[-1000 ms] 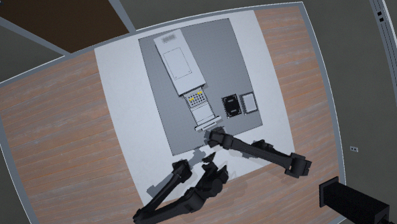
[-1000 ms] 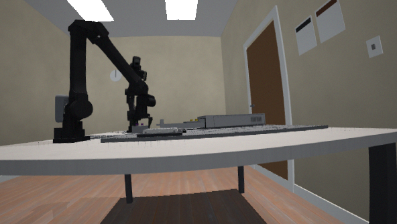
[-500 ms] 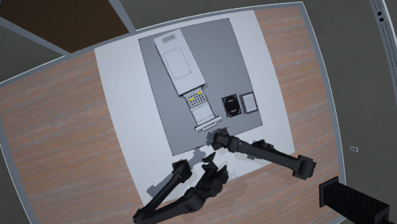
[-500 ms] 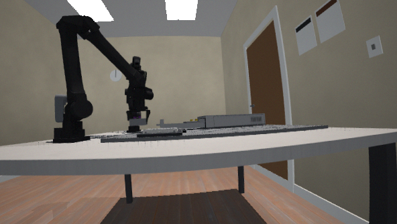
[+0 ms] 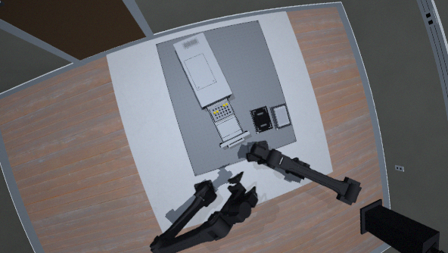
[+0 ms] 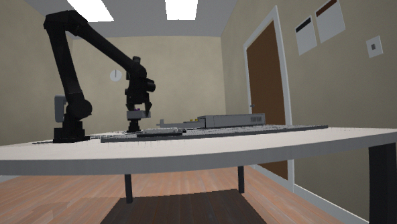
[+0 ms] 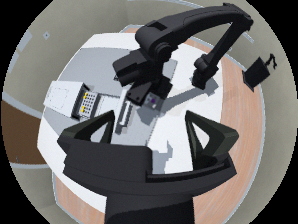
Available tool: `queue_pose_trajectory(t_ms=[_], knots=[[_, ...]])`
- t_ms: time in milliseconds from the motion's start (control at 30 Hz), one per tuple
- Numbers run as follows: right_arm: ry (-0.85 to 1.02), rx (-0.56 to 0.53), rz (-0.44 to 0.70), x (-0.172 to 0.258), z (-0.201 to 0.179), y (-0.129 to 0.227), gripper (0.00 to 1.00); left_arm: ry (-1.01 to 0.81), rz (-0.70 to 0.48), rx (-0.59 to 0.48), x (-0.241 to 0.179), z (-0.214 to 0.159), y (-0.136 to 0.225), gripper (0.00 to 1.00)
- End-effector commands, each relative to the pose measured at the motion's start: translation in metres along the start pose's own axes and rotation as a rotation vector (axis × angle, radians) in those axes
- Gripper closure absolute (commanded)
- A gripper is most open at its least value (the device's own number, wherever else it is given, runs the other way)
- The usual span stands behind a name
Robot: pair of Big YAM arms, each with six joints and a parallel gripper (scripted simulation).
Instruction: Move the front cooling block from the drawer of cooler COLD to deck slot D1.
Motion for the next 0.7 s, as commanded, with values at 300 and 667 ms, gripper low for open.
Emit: queue_pose_trajectory(t_ms=[300,667], knots=[[-0.665,-0.165,-0.051,-0.115,0.035,0.043,0.16,0.056,0.059,-0.051,0.018,0.011,-0.034,0.00],[-1.090,-0.188,-0.045,-0.183,0.016,0.034,0.16,0.107,0.147,-0.139,0.049,0.020,-0.083,0.00]])
Point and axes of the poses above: on each arm, the point where the finger pads meet when closed, its own y axis back along the fingers, its own x axis across the jaws, z = x × y, the point moved 4 cm from there along y, back along the fingers, and after that the axes turned 12 degrees about -y, right-handed, at the moved point
